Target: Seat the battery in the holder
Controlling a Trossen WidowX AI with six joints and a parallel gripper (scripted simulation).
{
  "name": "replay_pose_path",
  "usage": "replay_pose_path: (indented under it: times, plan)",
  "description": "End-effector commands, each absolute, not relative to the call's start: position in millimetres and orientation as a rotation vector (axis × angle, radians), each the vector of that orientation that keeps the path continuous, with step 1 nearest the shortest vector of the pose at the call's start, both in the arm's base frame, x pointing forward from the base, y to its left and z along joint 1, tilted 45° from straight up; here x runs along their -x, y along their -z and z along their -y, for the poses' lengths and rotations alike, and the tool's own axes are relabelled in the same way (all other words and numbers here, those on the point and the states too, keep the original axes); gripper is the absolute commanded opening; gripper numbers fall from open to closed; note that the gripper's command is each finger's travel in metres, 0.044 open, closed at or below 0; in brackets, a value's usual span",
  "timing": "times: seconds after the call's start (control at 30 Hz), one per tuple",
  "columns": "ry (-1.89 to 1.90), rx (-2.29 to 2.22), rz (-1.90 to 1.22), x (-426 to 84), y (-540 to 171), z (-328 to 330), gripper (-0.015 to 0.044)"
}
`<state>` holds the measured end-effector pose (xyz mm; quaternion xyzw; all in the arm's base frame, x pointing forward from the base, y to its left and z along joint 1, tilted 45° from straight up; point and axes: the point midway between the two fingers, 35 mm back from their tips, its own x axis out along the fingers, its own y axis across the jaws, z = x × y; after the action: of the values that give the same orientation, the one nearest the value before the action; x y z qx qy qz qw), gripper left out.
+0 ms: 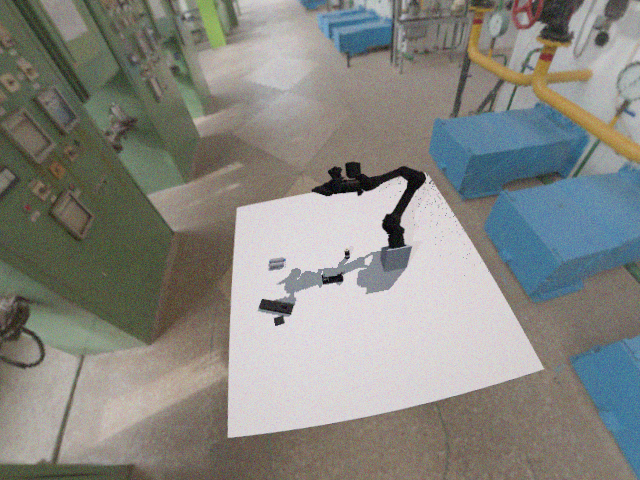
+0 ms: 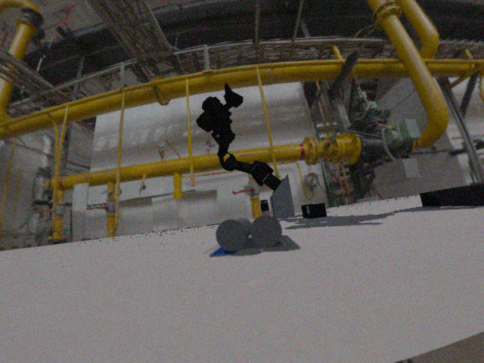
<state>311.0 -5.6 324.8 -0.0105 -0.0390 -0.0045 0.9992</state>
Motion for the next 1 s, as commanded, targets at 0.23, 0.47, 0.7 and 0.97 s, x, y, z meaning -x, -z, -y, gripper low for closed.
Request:
replay_pose_path:
  times: [0.23,0.47,0.7,0.97]
  plan:
    - [0.229,0.289,-0.588,-333.2,-199.5,52.0,0.0190]
    - [0.243,0.759,-1.399,-275.8,-109.0,99.4,0.0006]
    - [0.114,1.046,-1.805,-240.9,-99.7,119.5,0.0000]
    - [0.114,1.046,-1.805,-240.9,-99.7,119.5,0.0000]
